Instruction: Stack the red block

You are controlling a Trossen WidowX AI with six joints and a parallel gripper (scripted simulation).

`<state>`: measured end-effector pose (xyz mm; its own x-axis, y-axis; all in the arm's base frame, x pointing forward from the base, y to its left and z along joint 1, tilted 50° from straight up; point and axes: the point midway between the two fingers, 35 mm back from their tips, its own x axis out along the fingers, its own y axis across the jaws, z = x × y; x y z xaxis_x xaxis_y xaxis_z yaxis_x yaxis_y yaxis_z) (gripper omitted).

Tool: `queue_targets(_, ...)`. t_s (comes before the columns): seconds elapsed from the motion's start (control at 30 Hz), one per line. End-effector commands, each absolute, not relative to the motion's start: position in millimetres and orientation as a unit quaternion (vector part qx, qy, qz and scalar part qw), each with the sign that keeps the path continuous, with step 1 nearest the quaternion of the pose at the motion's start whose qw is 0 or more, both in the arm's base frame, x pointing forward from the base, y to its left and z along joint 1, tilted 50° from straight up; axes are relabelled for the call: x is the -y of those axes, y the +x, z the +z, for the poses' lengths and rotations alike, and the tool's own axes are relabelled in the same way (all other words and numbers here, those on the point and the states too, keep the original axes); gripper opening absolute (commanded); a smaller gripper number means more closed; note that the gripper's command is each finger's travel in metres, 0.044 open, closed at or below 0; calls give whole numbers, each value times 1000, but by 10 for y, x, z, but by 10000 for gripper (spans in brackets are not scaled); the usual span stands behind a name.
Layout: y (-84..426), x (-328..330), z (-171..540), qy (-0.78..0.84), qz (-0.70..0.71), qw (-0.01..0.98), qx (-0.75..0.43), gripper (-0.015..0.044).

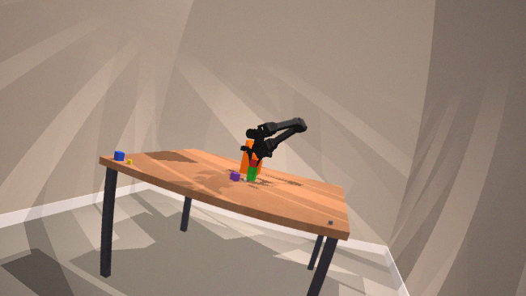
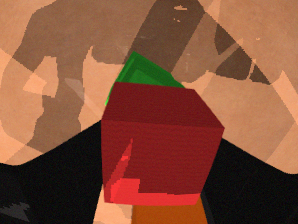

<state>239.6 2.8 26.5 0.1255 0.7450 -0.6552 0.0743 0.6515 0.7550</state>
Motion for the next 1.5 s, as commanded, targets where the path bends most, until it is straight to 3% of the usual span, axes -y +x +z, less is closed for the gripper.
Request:
queue_targets(0.0, 2399, -38, 263, 338, 250, 671, -611, 0)
queue_targets(0.3, 2398, -20, 278, 338, 250, 671, -611, 0)
queue_targets(0.87, 2396, -30, 263, 335, 250, 671, -612, 440)
queue_targets(1.47, 2396, -30, 263, 335, 250, 671, -612, 440)
